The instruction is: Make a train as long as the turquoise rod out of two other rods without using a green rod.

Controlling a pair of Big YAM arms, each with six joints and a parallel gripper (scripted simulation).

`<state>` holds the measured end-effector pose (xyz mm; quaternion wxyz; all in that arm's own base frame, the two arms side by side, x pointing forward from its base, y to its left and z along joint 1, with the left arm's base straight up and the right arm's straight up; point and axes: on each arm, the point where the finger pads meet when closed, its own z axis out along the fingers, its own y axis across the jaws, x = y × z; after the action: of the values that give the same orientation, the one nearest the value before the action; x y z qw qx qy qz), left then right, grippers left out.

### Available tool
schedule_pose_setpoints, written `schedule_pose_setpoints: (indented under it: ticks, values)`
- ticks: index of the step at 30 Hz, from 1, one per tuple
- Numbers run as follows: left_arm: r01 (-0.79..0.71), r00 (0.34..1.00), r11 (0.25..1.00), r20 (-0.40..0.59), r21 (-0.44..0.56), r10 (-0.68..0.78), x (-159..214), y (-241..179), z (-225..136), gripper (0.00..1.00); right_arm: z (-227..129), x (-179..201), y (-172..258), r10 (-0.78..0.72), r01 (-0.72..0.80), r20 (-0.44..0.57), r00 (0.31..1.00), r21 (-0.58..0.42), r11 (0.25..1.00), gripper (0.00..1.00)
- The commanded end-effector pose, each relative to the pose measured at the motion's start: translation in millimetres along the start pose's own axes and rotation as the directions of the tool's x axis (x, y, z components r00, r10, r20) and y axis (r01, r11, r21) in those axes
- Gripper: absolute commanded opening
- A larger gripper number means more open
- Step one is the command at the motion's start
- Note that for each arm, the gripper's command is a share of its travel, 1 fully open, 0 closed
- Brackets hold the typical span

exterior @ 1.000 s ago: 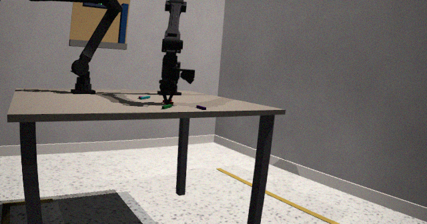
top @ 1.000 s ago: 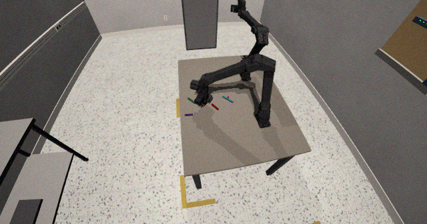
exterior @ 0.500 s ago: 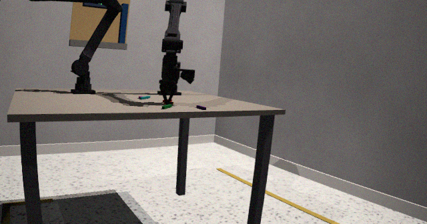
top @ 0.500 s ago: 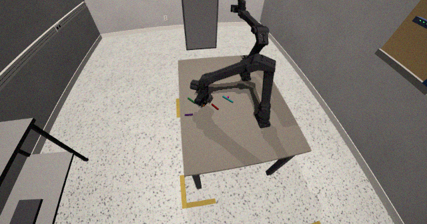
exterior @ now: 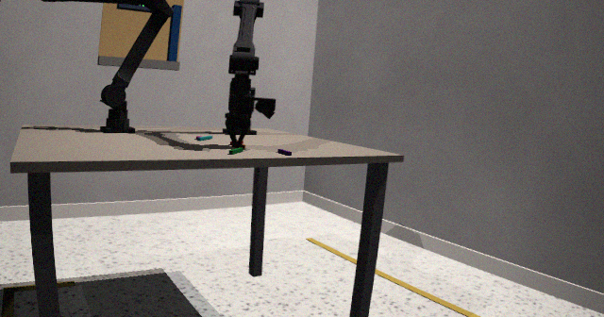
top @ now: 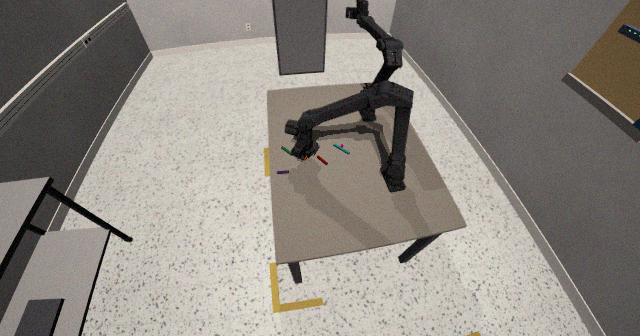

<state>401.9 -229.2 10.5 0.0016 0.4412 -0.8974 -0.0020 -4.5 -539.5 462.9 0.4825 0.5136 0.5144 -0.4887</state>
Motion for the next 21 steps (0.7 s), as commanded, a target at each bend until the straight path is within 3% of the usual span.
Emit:
schedule_pose_setpoints:
  ticks: [1,8,21]
  values:
    - [0.002,1.0,0.999,0.005,0.037,-0.003,-5.4,-8.7,-10.7,0.23,3.2,-37.9,3.0,0.007,-0.007,0.057,0.998,-0.004,1.0,1.0]
    - [0.002,1.0,0.999,0.006,0.039,-0.003,-5.5,-9.3,-12.7,0.23,3.2,-37.9,3.0,0.007,-0.007,0.057,0.998,-0.004,1.0,1.0]
    - [0.002,1.0,0.997,0.012,0.083,-0.003,-7.7,-24.2,-79.1,0.23,3.2,-37.9,3.0,0.007,-0.007,0.057,0.998,-0.004,1.0,1.0]
